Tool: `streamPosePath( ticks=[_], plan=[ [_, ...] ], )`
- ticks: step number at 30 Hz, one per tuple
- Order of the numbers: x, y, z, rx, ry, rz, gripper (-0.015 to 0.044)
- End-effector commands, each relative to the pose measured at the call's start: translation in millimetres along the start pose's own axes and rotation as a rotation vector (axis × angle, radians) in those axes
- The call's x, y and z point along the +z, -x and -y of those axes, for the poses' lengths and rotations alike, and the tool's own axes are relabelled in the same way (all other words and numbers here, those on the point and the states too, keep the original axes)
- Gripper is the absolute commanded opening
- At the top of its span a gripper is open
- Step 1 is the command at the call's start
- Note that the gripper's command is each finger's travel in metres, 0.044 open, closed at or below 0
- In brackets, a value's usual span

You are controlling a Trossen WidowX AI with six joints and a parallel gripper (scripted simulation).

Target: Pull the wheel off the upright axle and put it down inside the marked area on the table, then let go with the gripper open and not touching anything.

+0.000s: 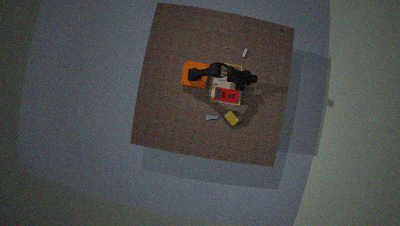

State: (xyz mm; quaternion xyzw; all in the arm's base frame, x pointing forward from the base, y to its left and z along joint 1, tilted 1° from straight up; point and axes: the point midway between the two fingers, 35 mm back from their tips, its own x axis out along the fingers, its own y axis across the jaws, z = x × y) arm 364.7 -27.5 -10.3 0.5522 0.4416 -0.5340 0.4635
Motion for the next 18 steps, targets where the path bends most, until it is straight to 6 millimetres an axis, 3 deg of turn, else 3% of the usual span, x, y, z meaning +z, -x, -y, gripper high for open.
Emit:
streamPosePath(
  ticks=[1,18],
  plan=[
    [0.1,1.6,0.9,-0.004,0.000,0.000,0.0000],
    [0.1,7.2,0.7,-0.001,0.000,0.000,0.0000]
  ],
)
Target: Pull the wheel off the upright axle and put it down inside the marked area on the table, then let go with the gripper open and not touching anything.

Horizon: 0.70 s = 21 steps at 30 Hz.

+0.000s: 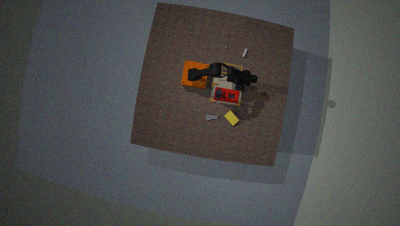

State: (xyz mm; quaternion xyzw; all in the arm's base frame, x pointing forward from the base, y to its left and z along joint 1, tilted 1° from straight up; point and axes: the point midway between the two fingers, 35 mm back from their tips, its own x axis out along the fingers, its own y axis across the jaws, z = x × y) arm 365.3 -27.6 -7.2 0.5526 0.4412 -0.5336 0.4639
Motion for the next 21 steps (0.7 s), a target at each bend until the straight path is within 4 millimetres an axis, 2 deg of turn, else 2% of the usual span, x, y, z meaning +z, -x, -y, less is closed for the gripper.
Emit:
streamPosePath(
  ticks=[1,21],
  plan=[
    [0.2,4.4,1.4,-0.003,0.001,0.000,0.0000],
    [0.1,11.1,1.2,0.000,0.001,0.000,0.0000]
  ],
)
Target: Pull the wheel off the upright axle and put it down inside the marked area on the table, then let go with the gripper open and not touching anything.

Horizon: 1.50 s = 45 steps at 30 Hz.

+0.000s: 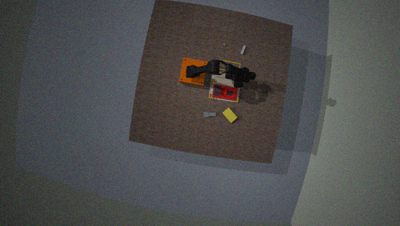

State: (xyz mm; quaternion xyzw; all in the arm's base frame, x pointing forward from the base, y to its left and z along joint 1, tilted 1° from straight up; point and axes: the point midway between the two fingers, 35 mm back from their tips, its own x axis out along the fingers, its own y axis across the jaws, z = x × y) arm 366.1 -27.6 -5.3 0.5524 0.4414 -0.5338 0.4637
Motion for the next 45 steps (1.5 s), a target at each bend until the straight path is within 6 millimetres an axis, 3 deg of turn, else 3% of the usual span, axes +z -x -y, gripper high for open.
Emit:
streamPosePath(
  ticks=[1,45],
  plan=[
    [0.2,9.5,2.1,0.001,0.001,0.000,0.0000],
    [0.2,24.2,2.2,0.008,0.002,-0.001,0.0000]
  ],
)
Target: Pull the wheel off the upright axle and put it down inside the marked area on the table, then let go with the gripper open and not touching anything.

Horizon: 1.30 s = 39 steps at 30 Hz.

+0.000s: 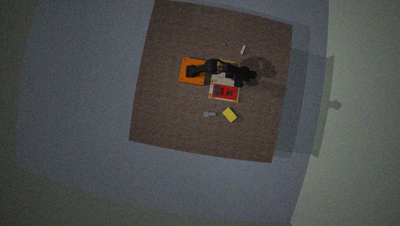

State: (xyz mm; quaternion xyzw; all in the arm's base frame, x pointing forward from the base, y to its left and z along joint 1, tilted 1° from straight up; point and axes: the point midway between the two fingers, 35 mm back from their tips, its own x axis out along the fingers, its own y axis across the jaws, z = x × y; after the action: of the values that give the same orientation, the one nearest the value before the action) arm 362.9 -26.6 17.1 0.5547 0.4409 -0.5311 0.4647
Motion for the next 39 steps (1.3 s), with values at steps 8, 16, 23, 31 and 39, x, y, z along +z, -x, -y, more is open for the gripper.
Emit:
streamPosePath(
  ticks=[8,16,23,31,39],
  plan=[
    [0.6,4.3,0.0,0.003,0.001,0.003,0.0000],
    [0.6,7.5,0.0,0.004,0.002,0.003,0.0000],
    [0.2,37.5,1.6,0.005,0.002,0.003,0.0000],
    [-16.4,36.4,9.8,-0.002,0.010,0.001,0.0000],
    [-52.3,39.8,27.9,0.000,0.016,-0.001,0.0000]
  ],
)
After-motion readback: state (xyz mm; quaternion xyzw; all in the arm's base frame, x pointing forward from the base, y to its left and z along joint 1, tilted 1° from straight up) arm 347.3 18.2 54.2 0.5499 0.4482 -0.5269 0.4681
